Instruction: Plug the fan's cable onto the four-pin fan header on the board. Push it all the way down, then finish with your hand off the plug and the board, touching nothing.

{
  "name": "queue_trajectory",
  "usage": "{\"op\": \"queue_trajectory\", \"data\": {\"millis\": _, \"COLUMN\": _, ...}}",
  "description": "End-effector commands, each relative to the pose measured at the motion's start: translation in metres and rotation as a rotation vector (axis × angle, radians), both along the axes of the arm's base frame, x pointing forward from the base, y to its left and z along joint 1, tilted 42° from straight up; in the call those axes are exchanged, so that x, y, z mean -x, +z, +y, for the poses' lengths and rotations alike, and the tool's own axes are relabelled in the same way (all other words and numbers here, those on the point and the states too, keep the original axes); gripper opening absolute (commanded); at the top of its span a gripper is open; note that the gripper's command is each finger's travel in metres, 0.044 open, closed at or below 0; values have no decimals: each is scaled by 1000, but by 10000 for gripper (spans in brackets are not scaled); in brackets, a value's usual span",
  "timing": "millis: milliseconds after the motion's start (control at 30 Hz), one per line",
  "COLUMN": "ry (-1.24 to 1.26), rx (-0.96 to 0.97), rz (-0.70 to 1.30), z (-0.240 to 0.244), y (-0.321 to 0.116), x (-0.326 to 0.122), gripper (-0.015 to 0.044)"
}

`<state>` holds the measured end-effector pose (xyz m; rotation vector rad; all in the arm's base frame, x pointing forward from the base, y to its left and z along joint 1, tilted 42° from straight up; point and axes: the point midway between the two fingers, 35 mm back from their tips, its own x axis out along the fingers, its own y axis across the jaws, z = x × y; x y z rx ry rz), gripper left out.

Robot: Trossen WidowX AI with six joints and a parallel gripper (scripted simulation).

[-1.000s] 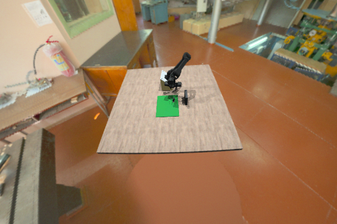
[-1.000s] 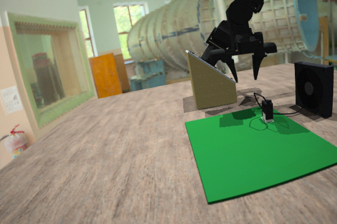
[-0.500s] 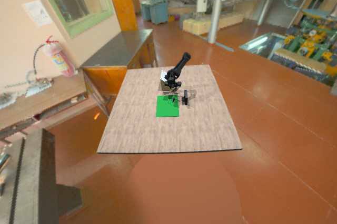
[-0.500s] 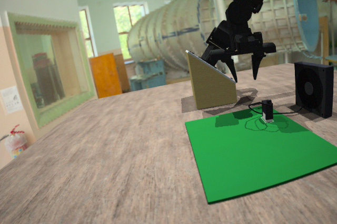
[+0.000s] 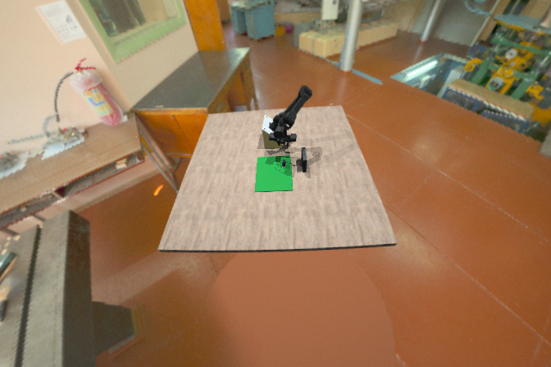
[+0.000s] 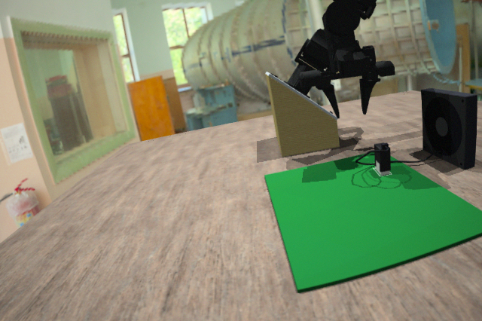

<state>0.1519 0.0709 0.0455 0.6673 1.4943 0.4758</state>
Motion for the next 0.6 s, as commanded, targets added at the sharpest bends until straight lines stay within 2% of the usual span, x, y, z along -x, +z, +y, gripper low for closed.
{"op": "queue_trajectory", "data": {"millis": 0, "ry": 5, "rx": 3, "rz": 0, "z": 0, "y": 0, "x": 1, "gripper": 260}}
{"op": "queue_trajectory", "data": {"millis": 567, "ry": 0, "rx": 0, "rz": 0, "z": 0, "y": 0, "x": 0, "gripper": 260}}
